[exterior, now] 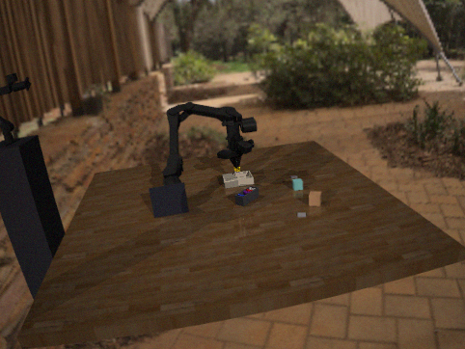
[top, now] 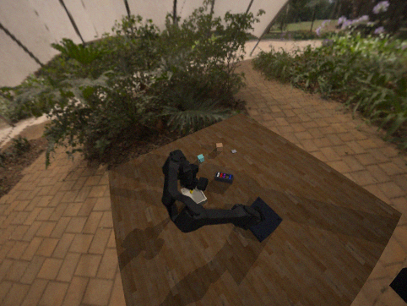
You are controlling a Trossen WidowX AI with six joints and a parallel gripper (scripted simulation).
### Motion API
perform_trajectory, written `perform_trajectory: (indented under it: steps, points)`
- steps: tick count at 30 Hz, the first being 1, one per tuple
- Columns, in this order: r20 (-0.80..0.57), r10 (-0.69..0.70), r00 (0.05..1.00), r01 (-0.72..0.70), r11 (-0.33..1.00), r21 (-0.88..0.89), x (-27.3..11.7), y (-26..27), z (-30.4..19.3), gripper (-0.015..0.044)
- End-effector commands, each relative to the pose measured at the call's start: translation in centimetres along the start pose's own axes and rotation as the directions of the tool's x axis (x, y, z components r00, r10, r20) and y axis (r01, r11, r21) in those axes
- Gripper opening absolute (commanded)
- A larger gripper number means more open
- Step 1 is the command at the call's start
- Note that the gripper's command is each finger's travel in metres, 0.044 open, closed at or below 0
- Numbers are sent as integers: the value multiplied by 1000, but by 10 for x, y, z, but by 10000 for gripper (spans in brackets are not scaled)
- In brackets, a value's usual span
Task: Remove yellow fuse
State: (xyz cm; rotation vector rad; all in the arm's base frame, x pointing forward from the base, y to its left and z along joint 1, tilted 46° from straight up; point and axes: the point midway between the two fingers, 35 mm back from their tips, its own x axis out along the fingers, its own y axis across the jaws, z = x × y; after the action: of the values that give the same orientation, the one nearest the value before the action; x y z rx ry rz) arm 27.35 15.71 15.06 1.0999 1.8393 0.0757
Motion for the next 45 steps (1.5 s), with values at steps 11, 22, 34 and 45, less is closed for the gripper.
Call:
perform_trajectory:
  steps: [11,22,34,45]
  points:
    - [-3,0,1000,0,1000,0,13,0,-1,26]
    - [-3,0,1000,0,1000,0,13,0,-1,315]
    - [-9,-4,1000,4,1000,10,-24,-3,-1,330]
    - [-11,-3,1000,3,1000,18,-23,-3,-1,330]
